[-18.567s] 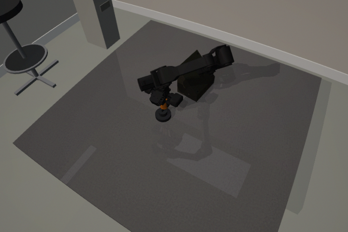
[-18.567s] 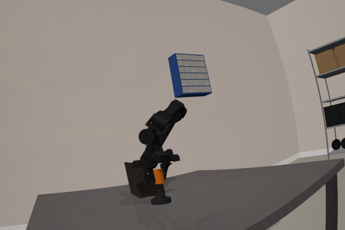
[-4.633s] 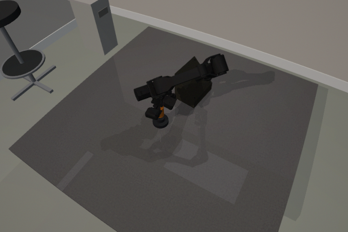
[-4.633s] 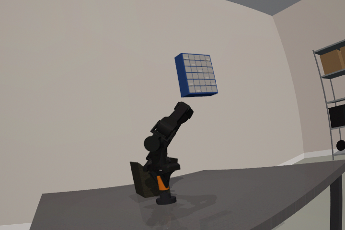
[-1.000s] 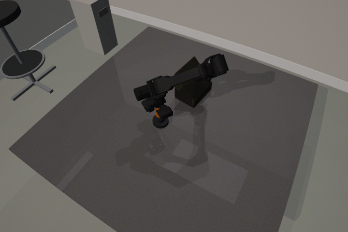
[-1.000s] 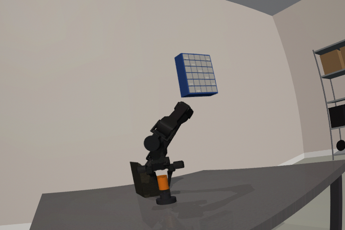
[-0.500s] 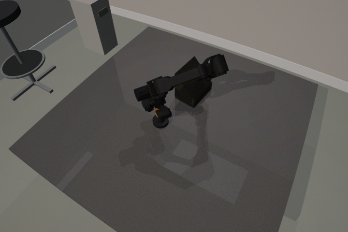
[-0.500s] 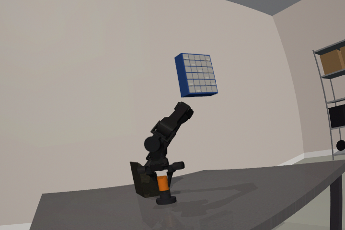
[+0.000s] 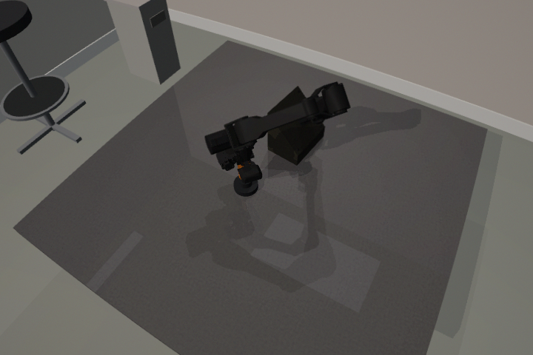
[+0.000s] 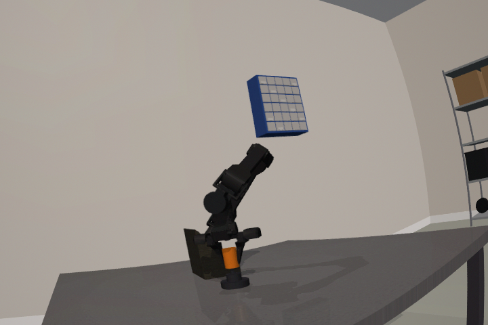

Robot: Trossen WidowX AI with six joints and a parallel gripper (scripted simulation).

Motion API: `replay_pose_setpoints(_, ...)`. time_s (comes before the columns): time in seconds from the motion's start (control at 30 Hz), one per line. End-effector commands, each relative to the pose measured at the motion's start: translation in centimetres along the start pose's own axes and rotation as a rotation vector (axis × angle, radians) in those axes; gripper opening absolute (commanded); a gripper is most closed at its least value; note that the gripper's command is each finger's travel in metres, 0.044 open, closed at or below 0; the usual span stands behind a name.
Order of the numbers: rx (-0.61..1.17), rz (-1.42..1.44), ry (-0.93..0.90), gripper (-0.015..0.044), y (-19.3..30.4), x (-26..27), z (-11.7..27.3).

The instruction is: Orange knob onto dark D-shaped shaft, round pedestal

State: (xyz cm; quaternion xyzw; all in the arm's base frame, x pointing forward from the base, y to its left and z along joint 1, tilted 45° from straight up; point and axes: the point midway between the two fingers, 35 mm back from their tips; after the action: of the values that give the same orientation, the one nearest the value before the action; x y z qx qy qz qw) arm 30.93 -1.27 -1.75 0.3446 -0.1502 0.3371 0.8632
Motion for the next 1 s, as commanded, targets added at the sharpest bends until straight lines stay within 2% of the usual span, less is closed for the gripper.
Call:
replay_pose_setpoints(0.0, 0.000, -0.094, 0.001, 0.0000, 0.00, 0.02, 0.06)
replay_pose_setpoints(0.1, 0.000, -0.176, 0.001, 0.0000, 0.04, -0.03, -0.10)
replay_pose_setpoints(0.97, 0.000, -0.187, 0.001, 0.0000, 0.06, 0.00, 0.10)
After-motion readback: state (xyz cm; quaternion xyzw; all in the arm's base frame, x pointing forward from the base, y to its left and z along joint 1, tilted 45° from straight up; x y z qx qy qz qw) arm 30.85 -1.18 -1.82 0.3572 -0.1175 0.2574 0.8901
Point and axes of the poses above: the point midway between the two fingers, 35 mm back from their tips, its own z axis back along the fingers, its own x axis across the jaws, y = z × x, and after that the axes turned 14 degrees about -z, right-handed
